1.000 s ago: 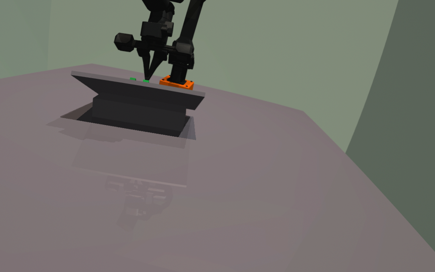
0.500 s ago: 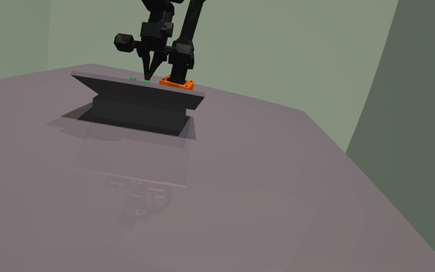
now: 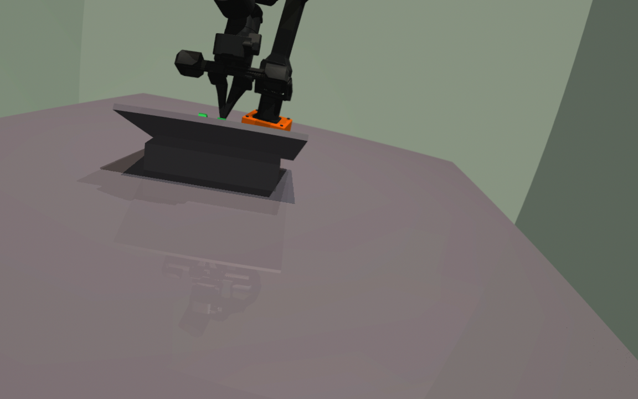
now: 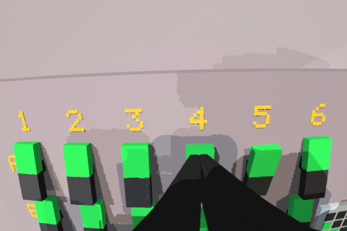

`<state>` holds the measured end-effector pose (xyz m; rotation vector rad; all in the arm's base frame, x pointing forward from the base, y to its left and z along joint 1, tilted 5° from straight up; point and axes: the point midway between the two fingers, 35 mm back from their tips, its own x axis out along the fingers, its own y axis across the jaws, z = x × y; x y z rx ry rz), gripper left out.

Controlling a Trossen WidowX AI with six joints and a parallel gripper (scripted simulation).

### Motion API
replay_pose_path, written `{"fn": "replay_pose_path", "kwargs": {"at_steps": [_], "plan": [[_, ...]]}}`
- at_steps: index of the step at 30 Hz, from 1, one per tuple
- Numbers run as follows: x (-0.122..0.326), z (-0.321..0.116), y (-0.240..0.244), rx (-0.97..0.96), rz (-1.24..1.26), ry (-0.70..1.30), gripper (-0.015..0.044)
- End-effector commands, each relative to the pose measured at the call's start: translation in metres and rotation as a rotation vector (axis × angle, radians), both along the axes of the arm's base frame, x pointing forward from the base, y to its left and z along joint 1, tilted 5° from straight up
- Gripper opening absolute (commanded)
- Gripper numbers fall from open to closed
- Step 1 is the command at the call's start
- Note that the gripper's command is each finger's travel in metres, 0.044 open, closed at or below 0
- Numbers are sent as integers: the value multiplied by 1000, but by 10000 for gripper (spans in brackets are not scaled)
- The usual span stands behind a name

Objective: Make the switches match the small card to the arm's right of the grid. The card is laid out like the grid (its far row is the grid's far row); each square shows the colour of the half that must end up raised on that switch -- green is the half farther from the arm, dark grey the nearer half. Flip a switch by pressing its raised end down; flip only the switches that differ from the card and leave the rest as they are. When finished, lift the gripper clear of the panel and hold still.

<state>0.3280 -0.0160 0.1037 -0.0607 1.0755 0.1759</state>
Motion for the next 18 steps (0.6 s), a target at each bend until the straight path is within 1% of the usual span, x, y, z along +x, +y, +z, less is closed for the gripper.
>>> {"fn": "replay_pose_path", "kwargs": {"at_steps": [1, 9, 14, 18], "plan": [[0, -1, -1, -2, -5, 1, 0], [-1, 1, 0, 0, 0, 1, 0], [-30, 52, -8, 1, -6, -21, 0], [-31, 54, -8, 1, -6, -22, 0]]}}
